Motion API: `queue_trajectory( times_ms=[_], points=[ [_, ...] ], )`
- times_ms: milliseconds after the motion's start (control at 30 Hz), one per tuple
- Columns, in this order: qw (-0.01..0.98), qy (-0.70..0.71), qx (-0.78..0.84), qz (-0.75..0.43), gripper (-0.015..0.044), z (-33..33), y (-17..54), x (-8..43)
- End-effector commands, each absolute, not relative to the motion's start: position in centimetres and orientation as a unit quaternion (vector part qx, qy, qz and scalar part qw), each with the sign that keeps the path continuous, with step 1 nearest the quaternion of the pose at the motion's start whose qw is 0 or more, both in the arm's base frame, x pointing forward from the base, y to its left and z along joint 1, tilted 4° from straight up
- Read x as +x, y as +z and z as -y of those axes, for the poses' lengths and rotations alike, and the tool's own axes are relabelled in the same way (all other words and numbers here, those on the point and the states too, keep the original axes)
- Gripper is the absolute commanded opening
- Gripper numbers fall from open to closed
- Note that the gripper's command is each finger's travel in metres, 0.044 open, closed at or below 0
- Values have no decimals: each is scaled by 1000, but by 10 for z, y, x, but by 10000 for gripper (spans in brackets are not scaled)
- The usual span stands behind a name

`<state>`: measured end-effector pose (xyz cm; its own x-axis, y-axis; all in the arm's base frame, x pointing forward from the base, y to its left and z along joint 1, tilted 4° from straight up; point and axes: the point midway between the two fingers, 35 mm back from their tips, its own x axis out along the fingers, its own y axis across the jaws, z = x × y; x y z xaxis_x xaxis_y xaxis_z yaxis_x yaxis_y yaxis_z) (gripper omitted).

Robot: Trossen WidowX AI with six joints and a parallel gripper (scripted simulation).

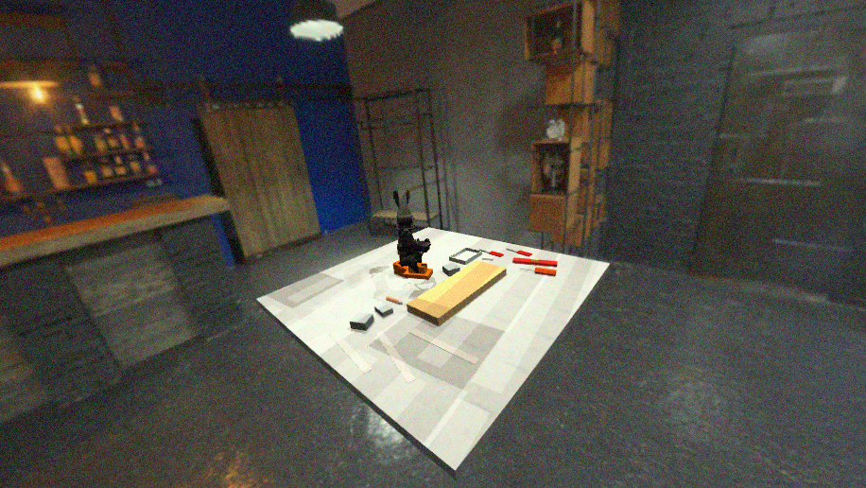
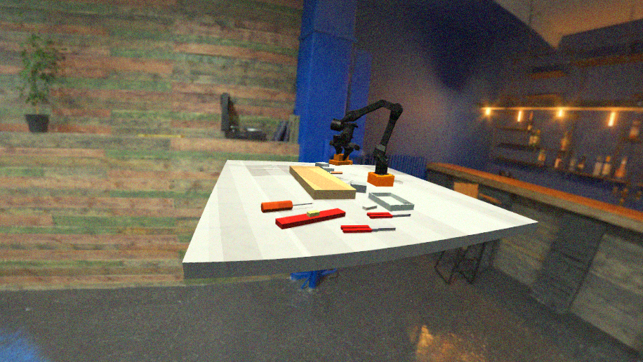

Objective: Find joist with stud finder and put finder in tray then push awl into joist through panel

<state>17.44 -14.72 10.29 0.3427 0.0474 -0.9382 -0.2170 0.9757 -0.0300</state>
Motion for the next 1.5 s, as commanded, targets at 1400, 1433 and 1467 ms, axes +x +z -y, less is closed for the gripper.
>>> queue_trajectory(
  times_ms=[1400, 1433, 1467],
  points=[
    [826, -75, 44, -558, 0, 266, 156, 294],
    [826, -79, 47, -557, 0, 268, 155, 297],
    [826, -82, 49, -556, 0, 270, 155, 300]
  ],
)
